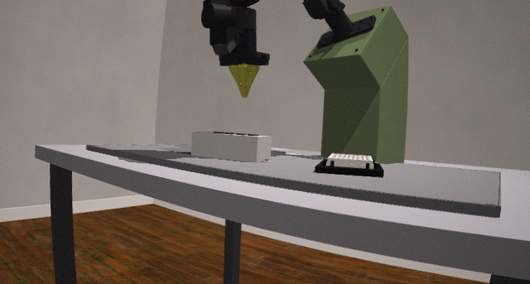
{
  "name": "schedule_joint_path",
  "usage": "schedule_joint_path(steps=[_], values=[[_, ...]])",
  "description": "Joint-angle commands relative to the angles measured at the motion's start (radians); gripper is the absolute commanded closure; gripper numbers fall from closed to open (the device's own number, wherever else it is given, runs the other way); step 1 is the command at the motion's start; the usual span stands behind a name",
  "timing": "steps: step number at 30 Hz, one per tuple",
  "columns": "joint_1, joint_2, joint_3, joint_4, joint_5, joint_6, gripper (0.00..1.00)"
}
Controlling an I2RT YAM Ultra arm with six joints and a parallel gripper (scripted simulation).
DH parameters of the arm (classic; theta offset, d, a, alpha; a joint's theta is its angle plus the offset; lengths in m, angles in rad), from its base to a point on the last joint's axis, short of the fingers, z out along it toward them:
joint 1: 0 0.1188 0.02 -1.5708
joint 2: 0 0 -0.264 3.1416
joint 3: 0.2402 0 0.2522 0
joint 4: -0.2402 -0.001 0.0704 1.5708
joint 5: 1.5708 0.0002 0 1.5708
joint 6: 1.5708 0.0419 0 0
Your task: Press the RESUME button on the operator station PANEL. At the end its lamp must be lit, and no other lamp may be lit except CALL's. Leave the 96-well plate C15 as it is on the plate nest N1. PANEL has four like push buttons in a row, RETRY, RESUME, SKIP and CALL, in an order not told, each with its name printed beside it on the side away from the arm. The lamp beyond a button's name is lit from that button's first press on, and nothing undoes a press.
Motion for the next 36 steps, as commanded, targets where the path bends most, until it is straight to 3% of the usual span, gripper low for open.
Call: schedule_joint_path(steps=[1, 3, 5, 17, 18, 22, 25, 26, 36], values=[[0.001, -0.033, -0.033, 0.116, -0.02, -0.05, 1.0], [0.0, 0.002, -0.026, 0.125, -0.023, -0.052, 1.0], [0.0, -0.027, -0.013, 0.128, -0.024, -0.053, 1.0], [0.0, -0.022, -0.013, 0.134, -0.026, -0.05, 1.0], [-0.003, 0.013, -0.007, 0.14, -0.027, -0.051, 1.0], [-0.01, 0.037, 0.006, 0.162, -0.028, -0.053, 1.0], [-0.006, 0.014, 0.007, 0.167, -0.028, -0.052, 1.0], [-0.007, 0.049, 0.008, 0.172, -0.029, -0.053, 1.0], [-0.014, 0.115, 0.022, 0.224, -0.032, -0.056, 1.0]])
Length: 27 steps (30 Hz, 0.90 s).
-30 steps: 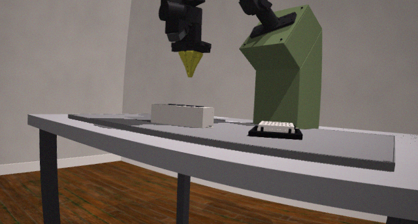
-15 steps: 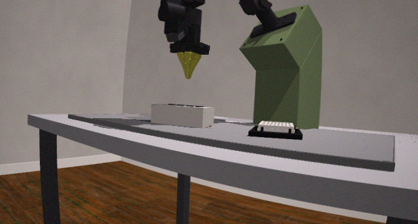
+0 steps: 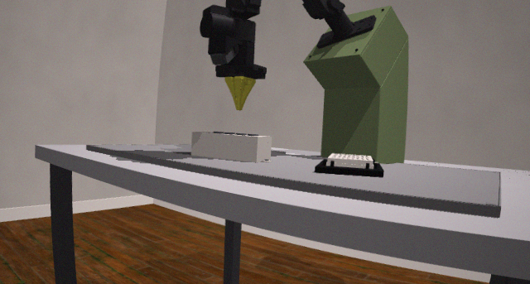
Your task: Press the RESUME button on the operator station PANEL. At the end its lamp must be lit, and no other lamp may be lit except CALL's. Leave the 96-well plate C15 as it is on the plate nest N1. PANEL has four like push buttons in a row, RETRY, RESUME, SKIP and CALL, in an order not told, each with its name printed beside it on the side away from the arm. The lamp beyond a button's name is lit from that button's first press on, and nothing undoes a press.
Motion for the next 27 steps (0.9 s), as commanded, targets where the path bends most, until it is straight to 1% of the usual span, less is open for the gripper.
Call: schedule_joint_path(steps=[1, 5, 6, 7, 15, 16, 17, 22, 23, 27], values=[[-0.01, 0.016, 0.027, 0.037, -0.014, -0.006, 1.0], [-0.011, 0.029, 0.03, 0.047, -0.014, -0.007, 1.0], [-0.001, 0.009, 0.032, 0.052, -0.015, -0.006, 1.0], [-0.002, 0.042, 0.034, 0.057, -0.015, -0.007, 1.0], [-0.014, 0.096, 0.05, 0.094, -0.017, -0.009, 1.0], [-0.013, 0.094, 0.051, 0.094, -0.017, -0.008, 1.0], [-0.011, 0.06, 0.048, 0.094, -0.017, -0.008, 1.0], [-0.008, 0.06, 0.049, 0.094, -0.017, -0.008, 1.0], [-0.006, 0.081, 0.031, 0.082, -0.011, -0.005, 1.0], [-0.006, 0.081, 0.031, 0.082, -0.011, -0.005, 1.0]])
